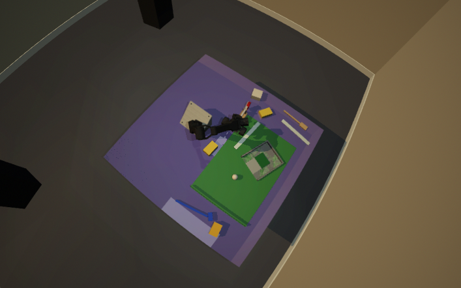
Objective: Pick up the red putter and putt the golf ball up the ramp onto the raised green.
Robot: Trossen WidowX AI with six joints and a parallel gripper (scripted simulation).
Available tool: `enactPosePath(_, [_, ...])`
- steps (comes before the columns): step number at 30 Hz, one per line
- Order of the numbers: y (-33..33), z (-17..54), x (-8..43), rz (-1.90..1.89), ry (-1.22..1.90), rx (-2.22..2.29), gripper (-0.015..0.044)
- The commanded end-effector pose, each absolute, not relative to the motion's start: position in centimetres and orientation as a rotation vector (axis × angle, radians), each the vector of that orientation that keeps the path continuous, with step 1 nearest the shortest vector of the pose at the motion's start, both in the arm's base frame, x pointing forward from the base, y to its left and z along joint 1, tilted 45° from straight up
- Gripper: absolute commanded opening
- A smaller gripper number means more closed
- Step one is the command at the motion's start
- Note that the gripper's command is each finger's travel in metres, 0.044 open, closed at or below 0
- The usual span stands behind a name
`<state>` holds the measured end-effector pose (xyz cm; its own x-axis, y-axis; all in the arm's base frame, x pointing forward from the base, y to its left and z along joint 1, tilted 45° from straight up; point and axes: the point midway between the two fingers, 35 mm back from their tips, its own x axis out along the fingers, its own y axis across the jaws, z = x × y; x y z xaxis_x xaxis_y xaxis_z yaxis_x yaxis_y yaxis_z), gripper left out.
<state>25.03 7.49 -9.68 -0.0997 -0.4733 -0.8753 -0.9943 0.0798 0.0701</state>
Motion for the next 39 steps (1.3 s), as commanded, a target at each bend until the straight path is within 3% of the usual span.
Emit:
enactPosePath(1, [8.2, -9.1, 25.3, 0.950, 1.660, -1.473, 0.0000])
enactPosePath(16, [14.2, -2.9, 26.1, 0.954, 1.661, -1.470, 0.0000])
enactPosePath(22, [13.8, -3.1, 25.9, 0.949, 1.672, -1.482, 0.0000])
enactPosePath(39, [8.2, 4.0, 27.4, 0.241, 1.746, -1.081, 0.0000])
